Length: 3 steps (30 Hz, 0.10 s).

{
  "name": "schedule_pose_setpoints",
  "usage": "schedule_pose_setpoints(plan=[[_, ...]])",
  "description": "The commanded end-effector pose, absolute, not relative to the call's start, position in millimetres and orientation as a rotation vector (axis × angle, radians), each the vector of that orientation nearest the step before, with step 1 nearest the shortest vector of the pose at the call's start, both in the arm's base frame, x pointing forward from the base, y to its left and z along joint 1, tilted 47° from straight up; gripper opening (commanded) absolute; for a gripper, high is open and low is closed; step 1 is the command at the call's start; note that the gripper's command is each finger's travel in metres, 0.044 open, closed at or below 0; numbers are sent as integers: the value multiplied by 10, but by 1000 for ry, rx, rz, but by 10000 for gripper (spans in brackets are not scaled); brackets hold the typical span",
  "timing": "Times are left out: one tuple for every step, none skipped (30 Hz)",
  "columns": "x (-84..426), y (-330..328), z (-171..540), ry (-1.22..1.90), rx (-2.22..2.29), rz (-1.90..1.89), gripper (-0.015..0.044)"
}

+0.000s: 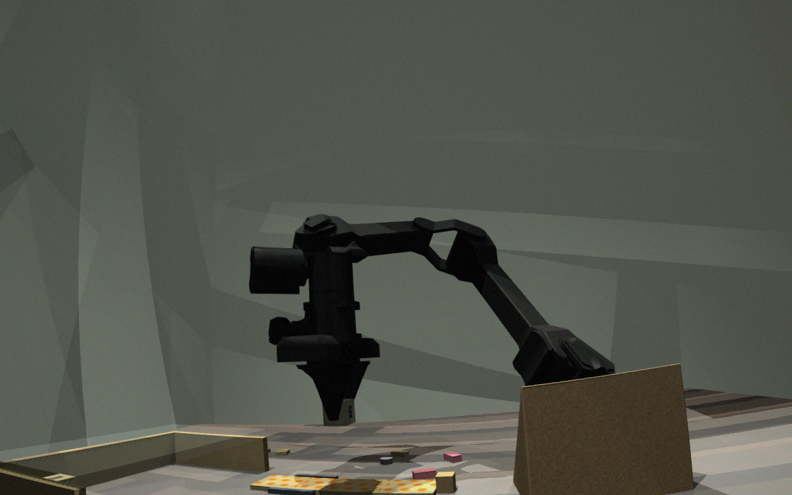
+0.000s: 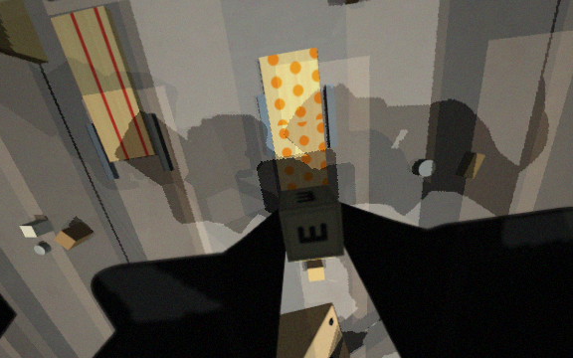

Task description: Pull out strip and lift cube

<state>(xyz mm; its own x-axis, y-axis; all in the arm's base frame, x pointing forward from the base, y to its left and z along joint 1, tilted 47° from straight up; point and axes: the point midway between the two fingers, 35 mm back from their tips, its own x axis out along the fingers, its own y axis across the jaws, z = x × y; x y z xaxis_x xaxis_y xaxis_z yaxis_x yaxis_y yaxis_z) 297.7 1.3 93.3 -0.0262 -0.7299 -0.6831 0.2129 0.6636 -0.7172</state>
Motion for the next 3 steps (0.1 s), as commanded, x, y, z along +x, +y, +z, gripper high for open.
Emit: schedule_pose_setpoints(plan=[[2973, 18, 929, 1408, -461, -801, 0], [2973, 18, 929, 1408, -461, -801, 0], [2973, 18, 929, 1408, -461, -801, 0]])
